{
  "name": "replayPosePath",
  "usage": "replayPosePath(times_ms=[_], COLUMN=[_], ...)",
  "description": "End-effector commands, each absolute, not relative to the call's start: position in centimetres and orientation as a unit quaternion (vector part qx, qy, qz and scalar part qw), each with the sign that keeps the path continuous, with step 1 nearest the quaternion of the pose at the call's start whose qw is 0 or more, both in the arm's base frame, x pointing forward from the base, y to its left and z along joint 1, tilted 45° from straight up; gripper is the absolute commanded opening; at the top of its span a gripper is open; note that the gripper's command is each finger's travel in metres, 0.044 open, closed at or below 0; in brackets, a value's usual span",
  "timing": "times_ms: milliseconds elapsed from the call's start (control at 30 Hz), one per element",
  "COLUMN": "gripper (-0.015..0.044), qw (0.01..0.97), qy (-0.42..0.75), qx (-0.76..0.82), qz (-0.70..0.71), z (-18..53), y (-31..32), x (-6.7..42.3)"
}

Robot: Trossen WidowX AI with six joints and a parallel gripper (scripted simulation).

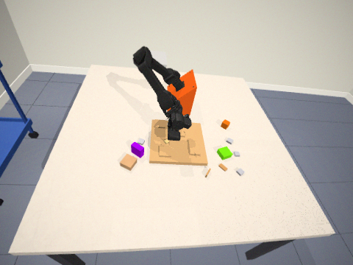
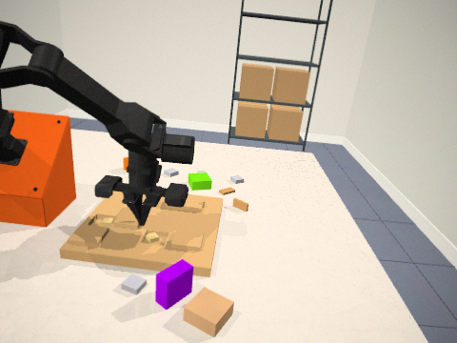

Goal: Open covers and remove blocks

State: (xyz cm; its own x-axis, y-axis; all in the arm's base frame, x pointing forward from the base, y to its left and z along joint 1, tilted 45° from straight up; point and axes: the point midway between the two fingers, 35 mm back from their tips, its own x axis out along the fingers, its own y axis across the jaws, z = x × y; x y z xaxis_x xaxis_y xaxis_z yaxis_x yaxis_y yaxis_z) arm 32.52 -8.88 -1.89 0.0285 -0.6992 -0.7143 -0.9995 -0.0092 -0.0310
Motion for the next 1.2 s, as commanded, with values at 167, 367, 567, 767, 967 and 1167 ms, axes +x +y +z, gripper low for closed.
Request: replayPosePath(times_ms=[167, 367, 567, 767, 967, 1167], gripper=[0.0, 0.0, 0.0, 0.0, 0.0, 0.0], qw=[0.281, 0.28, 0.28, 0.28, 0.28, 0.28], qy=[0.644, 0.644, 0.645, 0.645, 0.645, 0.645], qx=[-0.66, -0.66, -0.66, -0.66, -0.66, -0.66], qz=[0.266, 0.266, 0.266, 0.266, 0.266, 0.266], z=[-1.8, -1.7, -1.7, -1.7, -1.7, -1.8], y=[-9.2, -9.4, -9.5, -9.5, -9.6, -9.5], x=[31.4, 30.8, 30.2, 29.5, 28.7, 28.3])
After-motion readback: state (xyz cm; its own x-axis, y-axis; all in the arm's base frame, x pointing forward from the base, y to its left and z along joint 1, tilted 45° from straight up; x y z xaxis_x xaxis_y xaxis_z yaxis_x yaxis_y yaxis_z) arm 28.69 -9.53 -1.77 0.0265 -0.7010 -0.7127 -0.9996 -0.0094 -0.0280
